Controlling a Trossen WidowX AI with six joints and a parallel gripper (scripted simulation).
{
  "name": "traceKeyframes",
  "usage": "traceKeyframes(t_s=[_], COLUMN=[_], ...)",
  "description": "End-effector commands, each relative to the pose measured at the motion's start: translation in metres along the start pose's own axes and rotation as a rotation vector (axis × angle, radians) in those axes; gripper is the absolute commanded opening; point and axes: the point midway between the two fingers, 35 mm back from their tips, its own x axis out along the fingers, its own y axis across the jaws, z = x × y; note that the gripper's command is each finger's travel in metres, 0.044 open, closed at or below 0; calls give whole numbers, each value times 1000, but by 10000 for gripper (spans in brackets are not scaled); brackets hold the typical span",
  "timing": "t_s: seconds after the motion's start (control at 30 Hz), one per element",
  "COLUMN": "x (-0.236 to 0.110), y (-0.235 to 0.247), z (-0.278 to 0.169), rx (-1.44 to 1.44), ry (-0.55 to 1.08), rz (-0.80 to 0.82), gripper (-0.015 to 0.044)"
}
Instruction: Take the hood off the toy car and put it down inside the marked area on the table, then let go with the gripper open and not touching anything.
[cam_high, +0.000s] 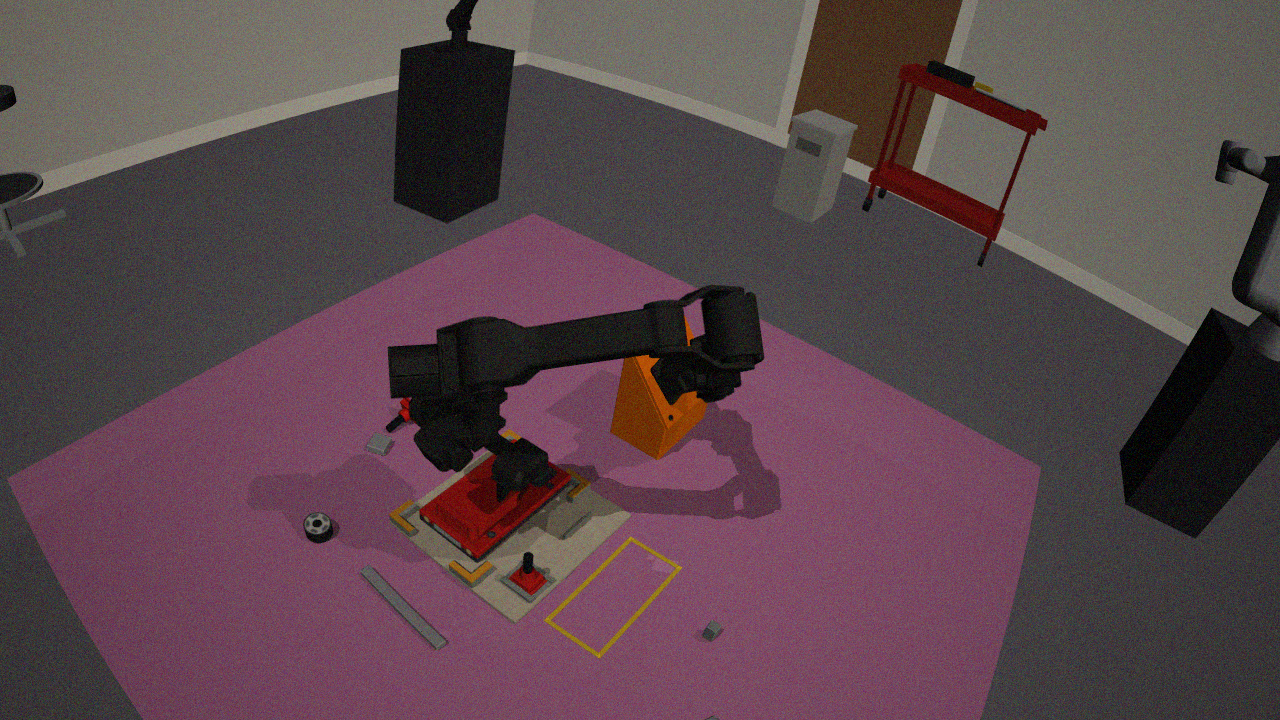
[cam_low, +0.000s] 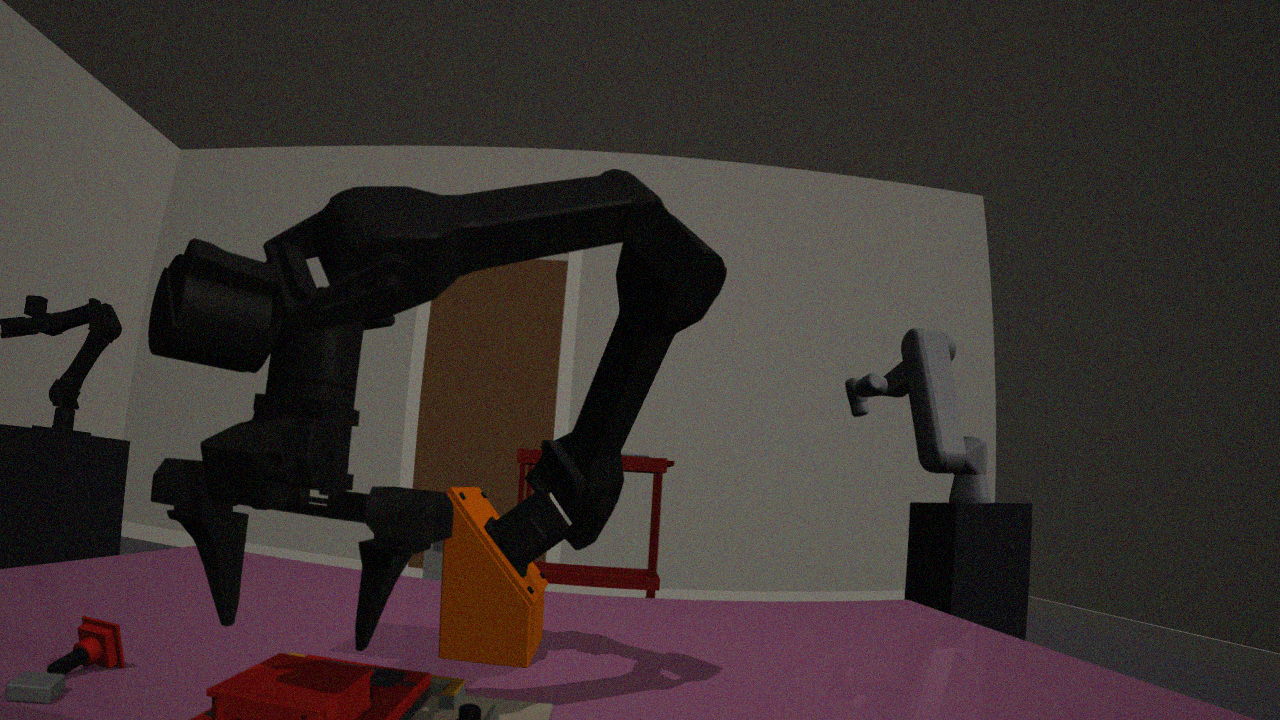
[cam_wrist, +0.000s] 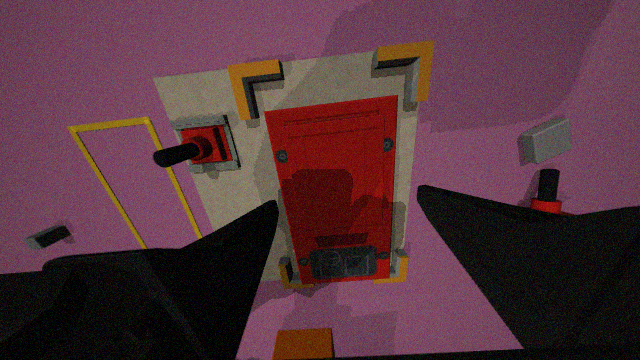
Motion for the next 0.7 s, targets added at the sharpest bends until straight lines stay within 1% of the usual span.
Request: traceKeyframes(t_s=[0.0, 0.67], x=[3, 14], y=[1, 2], z=[0, -1], rx=[7, 6], ry=[-2, -2], rz=[6, 7], gripper=[440, 440])
